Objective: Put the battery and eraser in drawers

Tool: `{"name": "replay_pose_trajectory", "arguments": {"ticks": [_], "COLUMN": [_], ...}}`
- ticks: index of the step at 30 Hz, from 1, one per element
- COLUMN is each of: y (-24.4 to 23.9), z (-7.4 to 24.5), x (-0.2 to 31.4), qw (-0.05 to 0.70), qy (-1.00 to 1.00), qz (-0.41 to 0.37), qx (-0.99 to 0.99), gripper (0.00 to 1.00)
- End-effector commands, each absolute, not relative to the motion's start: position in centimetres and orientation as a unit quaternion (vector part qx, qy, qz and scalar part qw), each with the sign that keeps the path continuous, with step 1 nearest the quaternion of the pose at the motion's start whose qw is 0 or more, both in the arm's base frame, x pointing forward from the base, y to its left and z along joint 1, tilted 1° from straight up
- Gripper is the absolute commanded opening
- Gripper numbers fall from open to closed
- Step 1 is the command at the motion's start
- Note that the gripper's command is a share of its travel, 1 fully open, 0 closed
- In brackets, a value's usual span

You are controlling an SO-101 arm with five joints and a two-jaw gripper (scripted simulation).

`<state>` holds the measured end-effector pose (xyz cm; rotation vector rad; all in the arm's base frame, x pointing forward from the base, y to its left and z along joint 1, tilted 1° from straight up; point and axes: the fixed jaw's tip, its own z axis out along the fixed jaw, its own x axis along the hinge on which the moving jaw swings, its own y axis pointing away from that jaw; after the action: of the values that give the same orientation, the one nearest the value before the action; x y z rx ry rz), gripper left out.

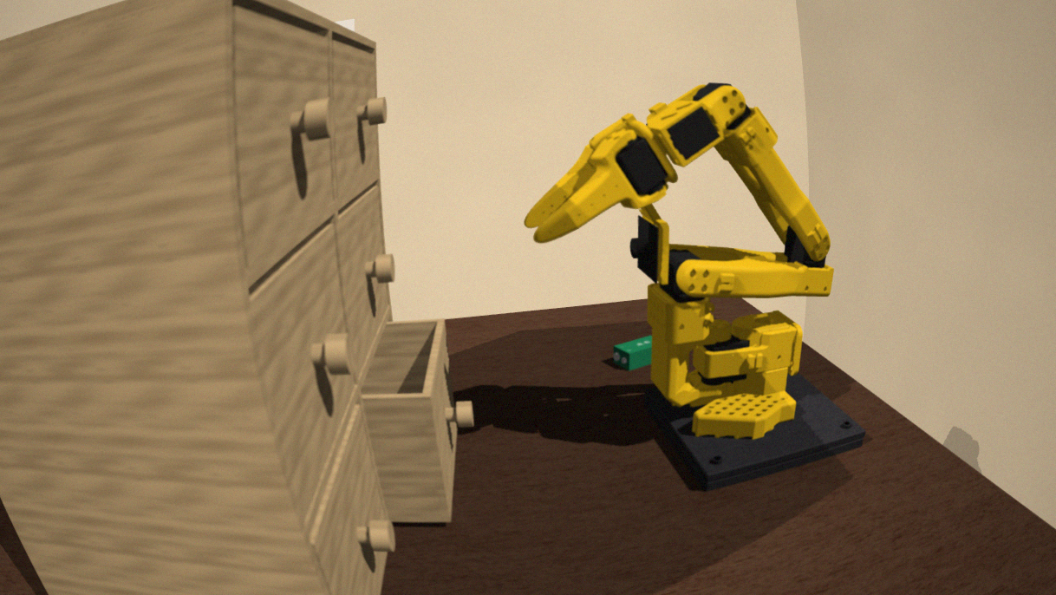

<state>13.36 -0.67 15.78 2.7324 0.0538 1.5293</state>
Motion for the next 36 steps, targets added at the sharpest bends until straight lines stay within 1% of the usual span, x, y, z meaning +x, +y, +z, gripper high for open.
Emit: {"name": "replay_pose_trajectory", "arguments": {"ticks": [1,15,19,32,36], "y": [-0.7,-0.7,-0.6,-0.6,-0.6], "z": [15.8,15.8,14.8,14.8,13.9], "x": [13.4,13.4,15.1,15.1,16.2], "qw": [0.004,0.004,0.003,0.003,0.003], "qy": [0.017,0.017,0.018,0.018,0.019], "qz": [0.489,0.489,0.476,0.476,0.466], "qx": [0.872,0.872,0.879,0.879,0.884], "gripper": [0.21,0.21,0.21,0.21,0.21]}}
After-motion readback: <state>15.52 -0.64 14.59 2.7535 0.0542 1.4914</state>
